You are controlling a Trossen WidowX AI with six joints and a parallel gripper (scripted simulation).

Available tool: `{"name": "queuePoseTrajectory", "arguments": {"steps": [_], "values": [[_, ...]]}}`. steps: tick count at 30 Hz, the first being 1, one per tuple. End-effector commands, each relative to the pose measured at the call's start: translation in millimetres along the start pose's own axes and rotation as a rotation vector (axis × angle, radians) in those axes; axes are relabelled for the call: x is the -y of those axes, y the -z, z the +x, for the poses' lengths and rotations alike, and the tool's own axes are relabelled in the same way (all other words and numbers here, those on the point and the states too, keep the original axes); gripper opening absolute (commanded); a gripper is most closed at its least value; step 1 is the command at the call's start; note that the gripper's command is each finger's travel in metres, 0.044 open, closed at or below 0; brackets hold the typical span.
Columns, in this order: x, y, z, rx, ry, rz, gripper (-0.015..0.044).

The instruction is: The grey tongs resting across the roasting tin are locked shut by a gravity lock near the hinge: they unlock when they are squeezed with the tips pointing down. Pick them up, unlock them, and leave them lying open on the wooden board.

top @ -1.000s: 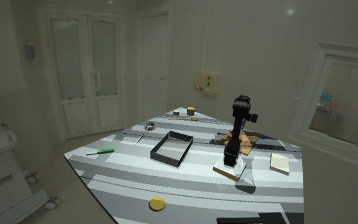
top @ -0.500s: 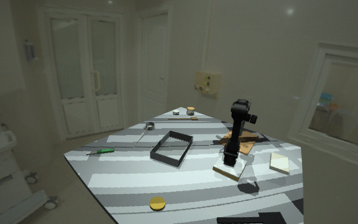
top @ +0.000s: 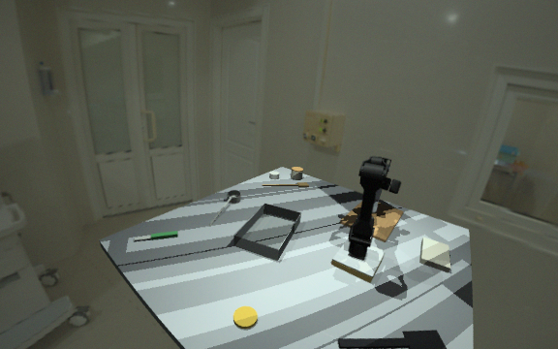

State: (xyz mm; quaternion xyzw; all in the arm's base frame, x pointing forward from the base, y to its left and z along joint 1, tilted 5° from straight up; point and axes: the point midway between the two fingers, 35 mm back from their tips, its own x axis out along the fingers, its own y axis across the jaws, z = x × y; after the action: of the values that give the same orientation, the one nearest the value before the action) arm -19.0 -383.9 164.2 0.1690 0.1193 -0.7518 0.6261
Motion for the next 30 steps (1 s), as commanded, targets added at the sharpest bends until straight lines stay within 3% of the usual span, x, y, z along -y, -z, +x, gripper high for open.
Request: {"name": "queuePoseTrajectory", "arguments": {"steps": [1, 30], "values": [[0.9, -5.8, -3.0, 0.021, 0.005, 0.008, -0.0150], [0.4, -6.3, 0.0, 0.001, 0.005, 0.005, -0.0150]]}}
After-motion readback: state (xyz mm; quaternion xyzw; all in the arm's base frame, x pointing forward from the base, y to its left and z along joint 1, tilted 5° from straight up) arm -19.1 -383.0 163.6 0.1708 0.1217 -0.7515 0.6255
